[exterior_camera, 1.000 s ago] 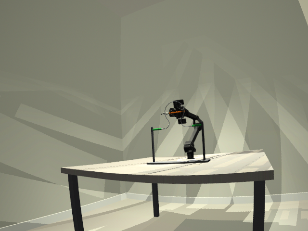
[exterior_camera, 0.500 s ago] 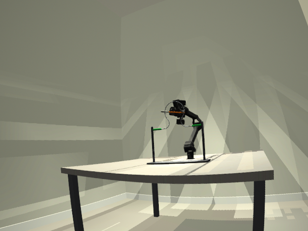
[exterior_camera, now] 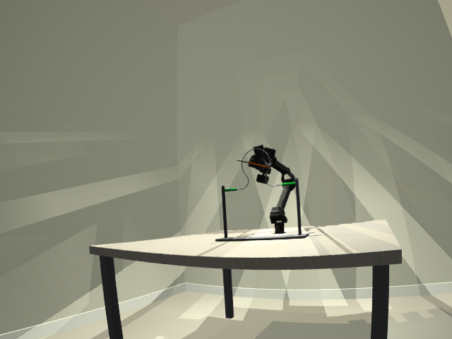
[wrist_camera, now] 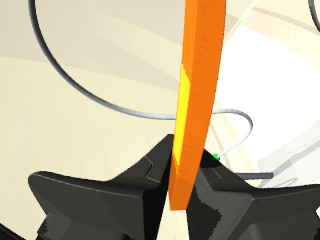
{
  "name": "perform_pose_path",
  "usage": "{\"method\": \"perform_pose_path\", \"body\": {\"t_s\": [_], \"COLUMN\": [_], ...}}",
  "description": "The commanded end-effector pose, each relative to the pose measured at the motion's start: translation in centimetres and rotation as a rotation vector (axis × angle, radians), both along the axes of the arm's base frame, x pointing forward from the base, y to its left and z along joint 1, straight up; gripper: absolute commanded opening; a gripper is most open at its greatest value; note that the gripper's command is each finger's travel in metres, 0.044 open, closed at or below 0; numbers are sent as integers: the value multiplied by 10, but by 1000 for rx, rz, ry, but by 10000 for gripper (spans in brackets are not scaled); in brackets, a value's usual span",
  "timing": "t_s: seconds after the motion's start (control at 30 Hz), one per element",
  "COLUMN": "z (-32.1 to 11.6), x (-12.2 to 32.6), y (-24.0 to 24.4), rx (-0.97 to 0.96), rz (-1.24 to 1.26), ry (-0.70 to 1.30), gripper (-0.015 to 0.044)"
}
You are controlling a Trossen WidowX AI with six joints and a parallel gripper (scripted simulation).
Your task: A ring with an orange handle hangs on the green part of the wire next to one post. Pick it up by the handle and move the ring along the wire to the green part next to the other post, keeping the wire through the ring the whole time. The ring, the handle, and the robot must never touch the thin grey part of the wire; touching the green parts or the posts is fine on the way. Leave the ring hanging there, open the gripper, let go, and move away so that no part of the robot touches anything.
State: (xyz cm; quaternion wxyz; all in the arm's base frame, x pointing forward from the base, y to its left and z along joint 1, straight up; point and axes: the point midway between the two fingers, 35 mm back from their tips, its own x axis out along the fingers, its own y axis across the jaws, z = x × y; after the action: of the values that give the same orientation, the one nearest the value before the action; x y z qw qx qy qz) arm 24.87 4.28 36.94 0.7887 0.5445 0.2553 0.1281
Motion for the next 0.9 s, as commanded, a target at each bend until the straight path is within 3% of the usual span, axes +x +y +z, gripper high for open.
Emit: {"method": "perform_pose_path", "body": {"t_s": [0.0,0.87], "z": [-2,-15], "x": [1,1], "y": [0,-8], "rx": [-52,-406], "rz": [0,-9], "ry": [-3,-24], "gripper": [-150,-150]}}
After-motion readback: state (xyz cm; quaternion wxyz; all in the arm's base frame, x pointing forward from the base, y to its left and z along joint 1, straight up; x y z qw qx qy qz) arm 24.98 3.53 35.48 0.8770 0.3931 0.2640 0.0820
